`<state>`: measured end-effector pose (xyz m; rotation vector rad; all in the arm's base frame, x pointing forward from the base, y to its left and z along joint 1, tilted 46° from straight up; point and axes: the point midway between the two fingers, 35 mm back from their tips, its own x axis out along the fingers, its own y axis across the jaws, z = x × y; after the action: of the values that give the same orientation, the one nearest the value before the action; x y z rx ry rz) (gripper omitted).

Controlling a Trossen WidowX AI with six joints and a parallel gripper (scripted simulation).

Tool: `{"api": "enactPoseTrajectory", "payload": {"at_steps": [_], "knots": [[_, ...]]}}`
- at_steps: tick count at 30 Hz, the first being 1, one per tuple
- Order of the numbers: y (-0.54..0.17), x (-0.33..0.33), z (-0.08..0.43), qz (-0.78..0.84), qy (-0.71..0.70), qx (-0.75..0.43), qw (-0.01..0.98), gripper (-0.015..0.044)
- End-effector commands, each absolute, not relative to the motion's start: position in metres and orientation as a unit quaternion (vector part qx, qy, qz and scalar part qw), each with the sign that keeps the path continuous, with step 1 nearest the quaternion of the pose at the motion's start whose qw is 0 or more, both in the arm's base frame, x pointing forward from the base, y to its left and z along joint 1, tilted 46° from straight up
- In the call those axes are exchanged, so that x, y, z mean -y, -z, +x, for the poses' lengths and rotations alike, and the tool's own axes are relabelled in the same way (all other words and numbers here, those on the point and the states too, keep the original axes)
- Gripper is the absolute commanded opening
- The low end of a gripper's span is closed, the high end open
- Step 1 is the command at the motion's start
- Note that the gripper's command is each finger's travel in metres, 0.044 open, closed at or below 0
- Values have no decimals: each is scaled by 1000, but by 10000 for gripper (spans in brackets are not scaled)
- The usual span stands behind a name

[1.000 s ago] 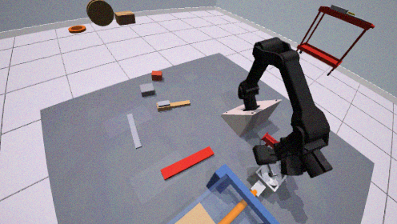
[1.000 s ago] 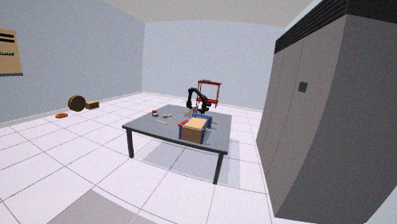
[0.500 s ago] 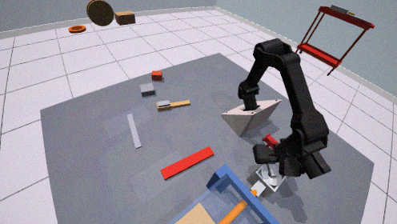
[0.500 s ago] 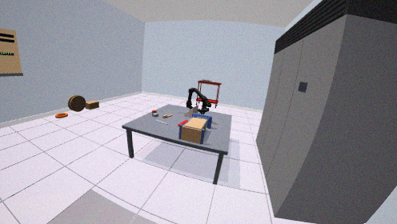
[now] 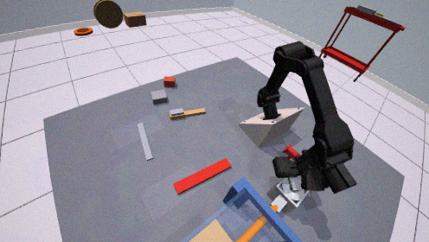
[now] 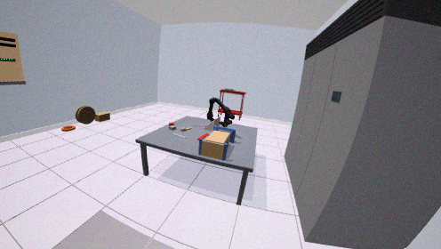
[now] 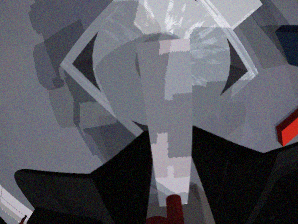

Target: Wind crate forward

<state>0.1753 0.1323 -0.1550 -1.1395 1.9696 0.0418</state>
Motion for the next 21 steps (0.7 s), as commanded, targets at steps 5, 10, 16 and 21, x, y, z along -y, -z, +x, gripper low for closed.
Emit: {"api": "enactPoseTrajectory", "payload": {"at_steps": [5,10,16,21], "knots": [[159,-130,174,-449,-8,-785,427,0],[159,-131,172,-438,9,-786,437,0],[159,-131,172,-437,10,-786,437,0],[159,-130,174,-449,-8,-785,426,0]]}}
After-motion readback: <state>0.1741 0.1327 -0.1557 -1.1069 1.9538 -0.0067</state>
